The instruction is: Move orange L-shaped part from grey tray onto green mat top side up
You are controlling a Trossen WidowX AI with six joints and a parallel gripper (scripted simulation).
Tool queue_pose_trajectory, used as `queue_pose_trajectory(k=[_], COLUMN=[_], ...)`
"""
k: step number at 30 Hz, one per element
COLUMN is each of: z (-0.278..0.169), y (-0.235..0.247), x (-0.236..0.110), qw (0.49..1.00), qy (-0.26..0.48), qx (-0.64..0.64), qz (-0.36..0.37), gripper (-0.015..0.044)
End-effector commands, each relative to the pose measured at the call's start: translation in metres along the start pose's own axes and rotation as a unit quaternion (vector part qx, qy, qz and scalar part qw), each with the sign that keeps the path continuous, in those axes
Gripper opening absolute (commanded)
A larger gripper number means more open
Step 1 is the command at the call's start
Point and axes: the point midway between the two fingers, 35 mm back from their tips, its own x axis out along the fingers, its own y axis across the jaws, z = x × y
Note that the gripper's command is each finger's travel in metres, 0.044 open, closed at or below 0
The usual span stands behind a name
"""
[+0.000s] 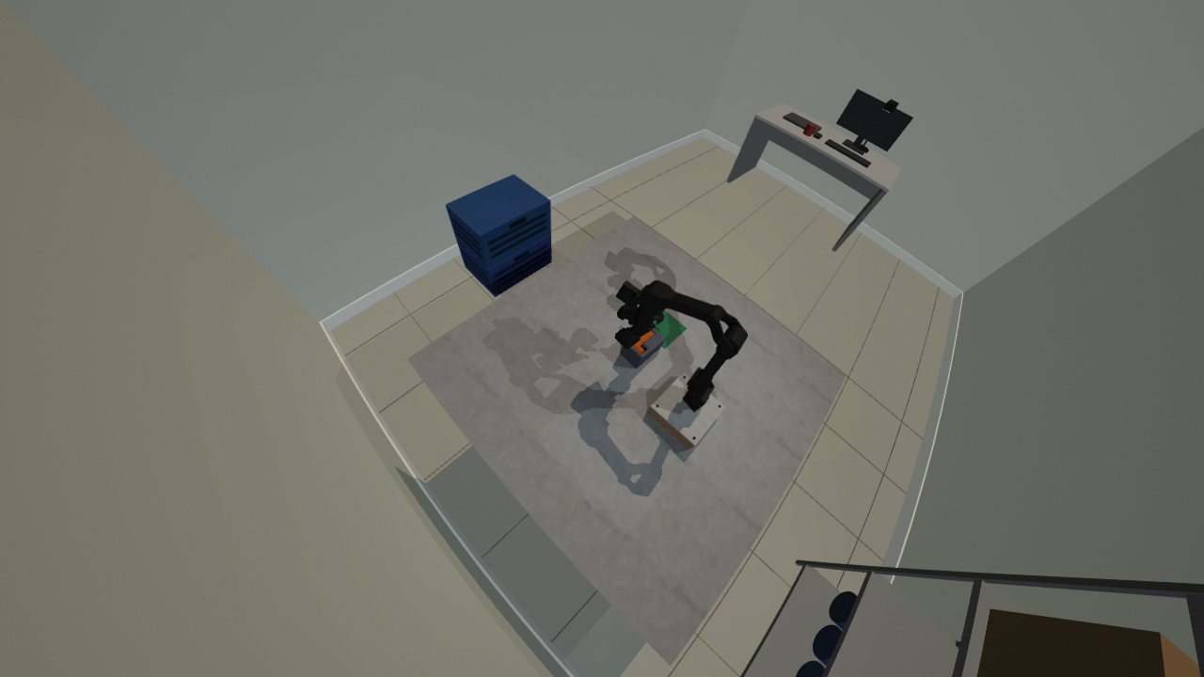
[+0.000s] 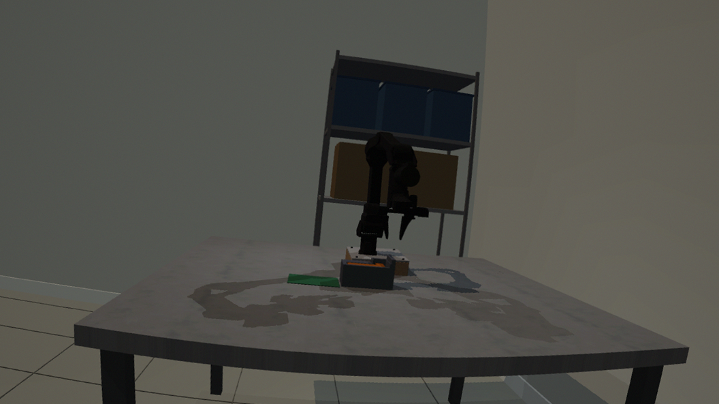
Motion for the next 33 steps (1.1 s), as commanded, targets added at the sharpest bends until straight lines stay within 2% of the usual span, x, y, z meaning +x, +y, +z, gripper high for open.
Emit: queue_pose_trajectory(k=[1, 9, 33], z=[-0.003, -0.004, -0.004], y=[-0.002, -0.004, -0.005], x=[0.0, 0.07, 0.101], qw=[1.0, 1.0, 1.0], qy=[0.005, 0.005, 0.005], qx=[0.004, 0.004, 0.004], qz=[-0.01, -0.01, -0.01], gripper=[0.018, 0.018, 0.018])
